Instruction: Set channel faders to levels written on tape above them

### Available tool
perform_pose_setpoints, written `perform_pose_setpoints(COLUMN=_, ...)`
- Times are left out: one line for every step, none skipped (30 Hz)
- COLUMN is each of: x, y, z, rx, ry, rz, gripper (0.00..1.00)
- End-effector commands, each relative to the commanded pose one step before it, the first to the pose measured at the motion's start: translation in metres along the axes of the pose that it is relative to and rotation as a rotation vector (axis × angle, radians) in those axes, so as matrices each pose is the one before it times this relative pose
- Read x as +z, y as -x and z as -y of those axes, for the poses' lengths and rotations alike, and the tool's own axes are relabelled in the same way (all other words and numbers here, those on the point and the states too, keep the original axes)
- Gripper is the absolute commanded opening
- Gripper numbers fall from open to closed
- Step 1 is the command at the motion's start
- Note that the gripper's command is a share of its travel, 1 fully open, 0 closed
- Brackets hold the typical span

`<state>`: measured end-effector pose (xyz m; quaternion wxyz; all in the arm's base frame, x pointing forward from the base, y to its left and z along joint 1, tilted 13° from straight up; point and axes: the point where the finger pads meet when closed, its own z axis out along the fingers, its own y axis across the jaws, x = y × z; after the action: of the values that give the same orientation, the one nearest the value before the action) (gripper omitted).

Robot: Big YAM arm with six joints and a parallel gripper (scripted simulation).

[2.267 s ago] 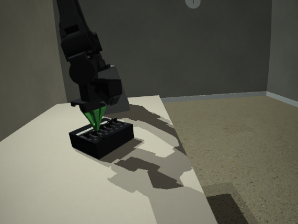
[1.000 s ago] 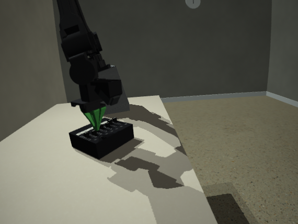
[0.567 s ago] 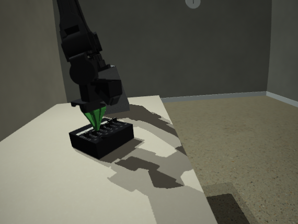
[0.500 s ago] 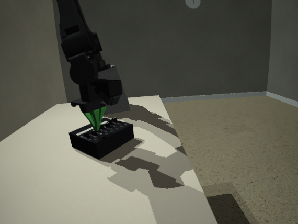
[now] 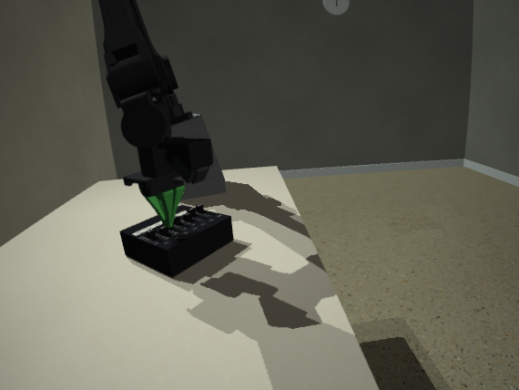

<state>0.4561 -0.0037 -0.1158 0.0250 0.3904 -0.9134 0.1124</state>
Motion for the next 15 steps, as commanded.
perform_pose_setpoints(x=-0.01539, y=0.00377, z=0.01205, rx=0.00627, ry=-0.03326, rz=0.03375, gripper=0.0)
perform_pose_setpoints(x=0.00003, y=0.00002, z=0.00006, rx=0.00007, ry=-0.00017, rz=0.00018, gripper=0.0)
perform_pose_setpoints(x=0.00009, y=0.00006, z=0.00016, rx=0.00018, ry=-0.00044, rz=0.00045, gripper=0.0)
perform_pose_setpoints(x=0.00016, y=0.00012, z=0.00029, rx=0.00033, ry=-0.00079, rz=0.00082, gripper=0.0)
perform_pose_setpoints(x=0.00024, y=-0.00007, z=0.00022, rx=0.00019, ry=-0.00028, rz=0.00025, gripper=0.0)
perform_pose_setpoints(x=0.00034, y=-0.00022, z=0.00019, rx=0.0001, ry=0.00006, rz=-0.00015, gripper=0.0)
perform_pose_setpoints(x=0.00043, y=-0.00028, z=0.00025, rx=0.00013, ry=0.00008, rz=-0.00019, gripper=0.0)
perform_pose_setpoints(x=0.00076, y=-0.00042, z=0.00016, rx=0.00003, ry=0.00047, rz=-0.00063, gripper=0.0)
perform_pose_setpoints(x=0.0038, y=-0.00132, z=-0.00175, rx=-0.00105, ry=0.00527, rz=-0.00579, gripper=0.0)
perform_pose_setpoints(x=0.00426, y=-0.00132, z=-0.00216, rx=-0.00167, ry=0.00594, rz=-0.00646, gripper=0.0)
perform_pose_setpoints(x=0.00463, y=-0.00121, z=-0.00263, rx=-0.00261, ry=0.00649, rz=-0.00698, gripper=0.0)
perform_pose_setpoints(x=0.00495, y=-0.00113, z=-0.00301, rx=-0.00334, ry=0.00694, rz=-0.00743, gripper=0.0)
perform_pose_setpoints(x=0.00176, y=-0.00006, z=-0.00102, rx=-0.0016, ry=0.00174, rz=-0.00181, gripper=0.0)
perform_pose_setpoints(x=0.0, y=0.0, z=0.0, rx=0.0, ry=0.0, rz=0.0, gripper=0.0)
perform_pose_setpoints(x=0.0, y=0.0, z=0.0, rx=0.0, ry=0.0, rz=0.0, gripper=0.0)
